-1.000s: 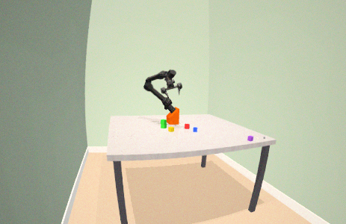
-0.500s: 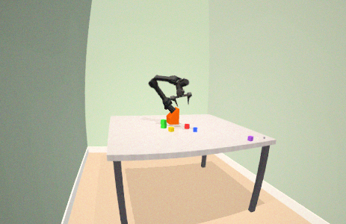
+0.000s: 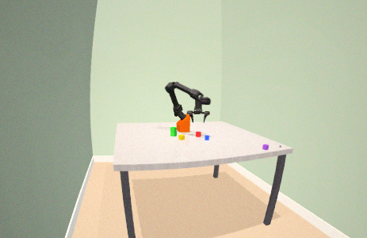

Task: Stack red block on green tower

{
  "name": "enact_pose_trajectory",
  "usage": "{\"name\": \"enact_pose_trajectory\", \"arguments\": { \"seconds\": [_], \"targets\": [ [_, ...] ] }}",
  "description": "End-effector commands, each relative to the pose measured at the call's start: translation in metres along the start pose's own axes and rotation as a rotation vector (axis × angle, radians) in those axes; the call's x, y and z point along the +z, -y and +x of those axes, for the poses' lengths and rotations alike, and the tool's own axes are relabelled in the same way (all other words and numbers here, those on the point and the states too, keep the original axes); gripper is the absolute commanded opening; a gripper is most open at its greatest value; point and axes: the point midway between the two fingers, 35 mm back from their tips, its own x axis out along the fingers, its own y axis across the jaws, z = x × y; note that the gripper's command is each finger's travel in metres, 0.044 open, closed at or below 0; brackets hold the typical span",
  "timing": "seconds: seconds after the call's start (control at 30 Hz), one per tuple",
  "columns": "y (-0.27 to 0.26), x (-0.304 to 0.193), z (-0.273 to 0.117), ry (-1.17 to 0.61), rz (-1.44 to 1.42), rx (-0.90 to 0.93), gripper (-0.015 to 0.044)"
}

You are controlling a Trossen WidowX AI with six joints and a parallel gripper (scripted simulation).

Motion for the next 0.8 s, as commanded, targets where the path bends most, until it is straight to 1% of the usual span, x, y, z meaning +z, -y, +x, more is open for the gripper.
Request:
{"name": "enact_pose_trajectory", "arguments": {
  "seconds": [0.0, 0.13, 0.2, 0.47, 0.77],
  "targets": [
    [0.0, -0.01, 0.011, -0.025, 0.019, -0.034, 0.044],
    [-0.005, -0.009, 0.007, -0.025, 0.019, -0.034, 0.044],
    [-0.005, -0.009, 0.012, -0.025, 0.019, -0.033, 0.044],
    [-0.003, -0.011, 0.064, -0.024, 0.019, -0.035, 0.044],
    [-0.002, -0.013, 0.07, -0.024, 0.019, -0.035, 0.044]
  ]
}}
